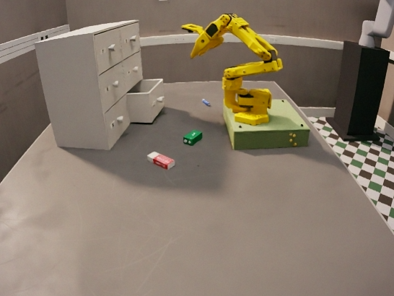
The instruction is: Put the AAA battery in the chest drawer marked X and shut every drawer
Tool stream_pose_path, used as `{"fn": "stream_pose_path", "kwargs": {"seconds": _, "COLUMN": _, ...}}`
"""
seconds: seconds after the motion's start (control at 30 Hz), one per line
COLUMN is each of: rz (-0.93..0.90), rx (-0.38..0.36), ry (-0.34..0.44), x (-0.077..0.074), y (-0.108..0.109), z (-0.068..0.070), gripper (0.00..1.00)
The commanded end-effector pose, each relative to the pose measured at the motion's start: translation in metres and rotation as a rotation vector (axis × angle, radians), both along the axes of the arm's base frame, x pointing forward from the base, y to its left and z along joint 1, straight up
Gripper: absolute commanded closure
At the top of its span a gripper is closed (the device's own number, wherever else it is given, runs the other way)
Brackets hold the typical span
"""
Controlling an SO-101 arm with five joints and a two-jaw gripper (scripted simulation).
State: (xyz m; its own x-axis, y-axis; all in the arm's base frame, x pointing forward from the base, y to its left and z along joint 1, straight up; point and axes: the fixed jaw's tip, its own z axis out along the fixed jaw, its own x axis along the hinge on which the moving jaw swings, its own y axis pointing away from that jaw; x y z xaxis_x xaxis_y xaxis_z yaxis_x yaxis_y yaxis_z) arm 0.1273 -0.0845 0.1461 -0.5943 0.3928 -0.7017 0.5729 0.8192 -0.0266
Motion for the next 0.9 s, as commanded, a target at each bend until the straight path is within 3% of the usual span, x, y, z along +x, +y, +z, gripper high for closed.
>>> {"fn": "stream_pose_path", "kwargs": {"seconds": 0.0, "rz": -0.016, "rx": -0.076, "ry": -0.104, "x": -0.010, "y": 0.005, "z": 0.038, "gripper": 0.80}}
{"fn": "stream_pose_path", "kwargs": {"seconds": 0.1, "rz": -0.021, "rx": -0.133, "ry": -0.182, "x": -0.020, "y": 0.012, "z": 0.060, "gripper": 0.80}}
{"fn": "stream_pose_path", "kwargs": {"seconds": 0.17, "rz": -0.021, "rx": -0.133, "ry": -0.182, "x": -0.020, "y": 0.012, "z": 0.060, "gripper": 0.80}}
{"fn": "stream_pose_path", "kwargs": {"seconds": 0.23, "rz": -0.024, "rx": -0.166, "ry": -0.227, "x": -0.027, "y": 0.017, "z": 0.072, "gripper": 0.80}}
{"fn": "stream_pose_path", "kwargs": {"seconds": 0.73, "rz": -0.024, "rx": -0.166, "ry": -0.227, "x": -0.027, "y": 0.017, "z": 0.072, "gripper": 0.81}}
{"fn": "stream_pose_path", "kwargs": {"seconds": 0.87, "rz": -0.154, "rx": -0.180, "ry": -0.216, "x": -0.037, "y": 0.004, "z": 0.072, "gripper": 0.81}}
